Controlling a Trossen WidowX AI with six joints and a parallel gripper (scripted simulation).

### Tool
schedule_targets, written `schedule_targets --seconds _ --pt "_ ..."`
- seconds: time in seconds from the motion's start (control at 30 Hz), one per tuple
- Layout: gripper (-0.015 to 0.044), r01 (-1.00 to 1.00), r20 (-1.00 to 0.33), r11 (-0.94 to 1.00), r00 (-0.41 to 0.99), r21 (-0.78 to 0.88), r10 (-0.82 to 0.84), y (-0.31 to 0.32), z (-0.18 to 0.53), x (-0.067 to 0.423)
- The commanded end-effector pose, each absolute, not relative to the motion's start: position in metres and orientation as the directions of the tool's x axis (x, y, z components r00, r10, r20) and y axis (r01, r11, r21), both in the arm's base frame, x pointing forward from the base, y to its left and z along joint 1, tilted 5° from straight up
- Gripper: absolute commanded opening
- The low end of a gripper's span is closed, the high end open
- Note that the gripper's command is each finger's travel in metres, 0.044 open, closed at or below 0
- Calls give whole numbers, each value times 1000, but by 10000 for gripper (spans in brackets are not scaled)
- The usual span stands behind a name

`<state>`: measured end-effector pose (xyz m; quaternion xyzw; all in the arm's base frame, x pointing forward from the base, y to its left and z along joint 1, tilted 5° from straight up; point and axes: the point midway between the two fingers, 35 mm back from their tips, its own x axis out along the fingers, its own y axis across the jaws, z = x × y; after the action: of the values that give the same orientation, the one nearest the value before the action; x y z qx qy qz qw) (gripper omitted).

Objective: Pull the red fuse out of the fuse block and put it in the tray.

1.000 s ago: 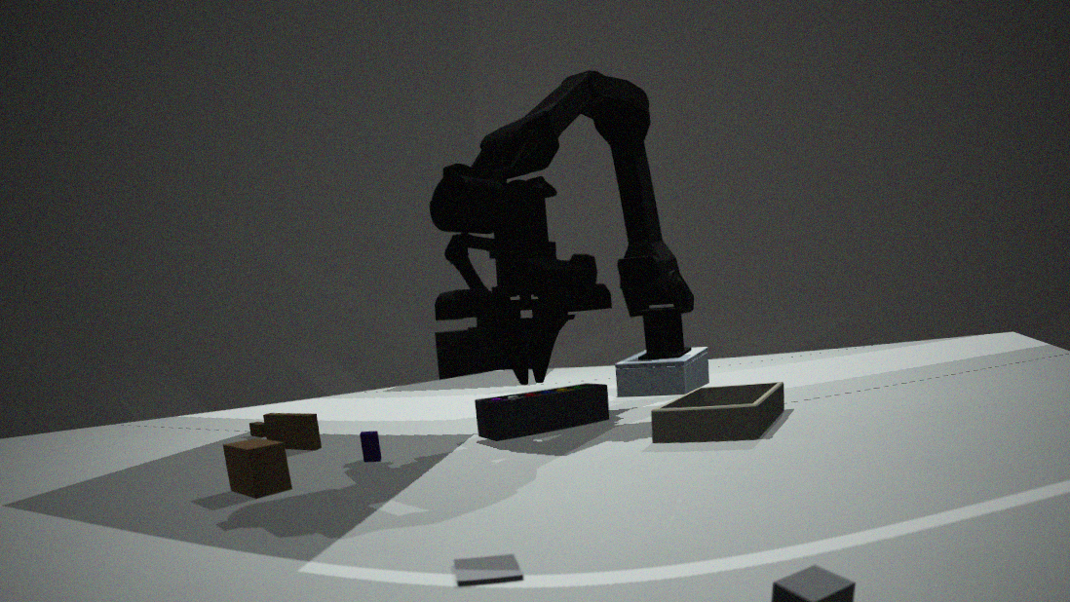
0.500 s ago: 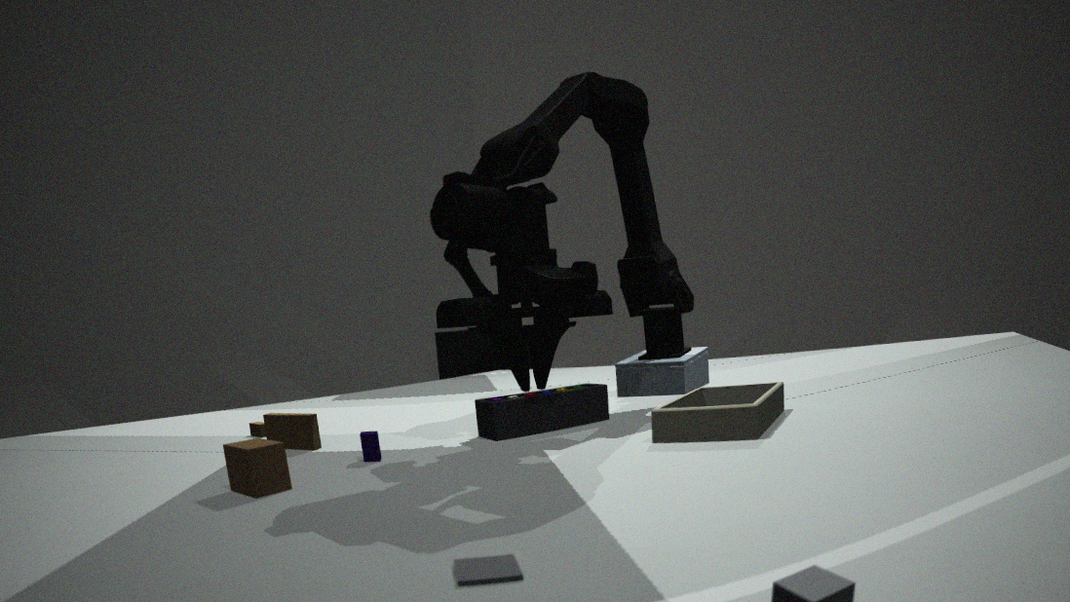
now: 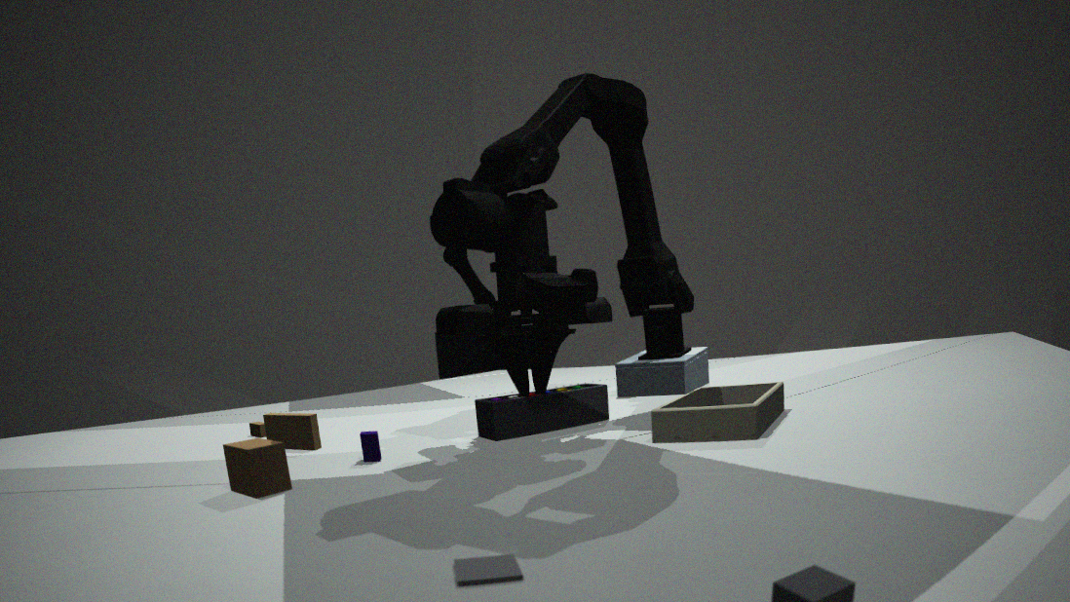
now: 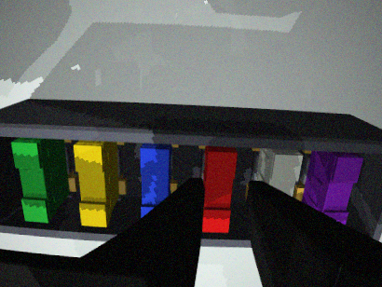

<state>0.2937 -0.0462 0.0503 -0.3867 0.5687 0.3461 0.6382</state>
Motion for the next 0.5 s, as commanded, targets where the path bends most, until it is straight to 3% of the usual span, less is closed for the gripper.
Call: schedule_targets --seconds 0.0,0.13,0.47 --pt "74 -884 -994 458 108 -92 8 -45 47 293" --pt "74 -884 -994 458 108 -92 8 -45 47 293" --pt "7 -882 -994 461 108 -95 3 -46 48 293"
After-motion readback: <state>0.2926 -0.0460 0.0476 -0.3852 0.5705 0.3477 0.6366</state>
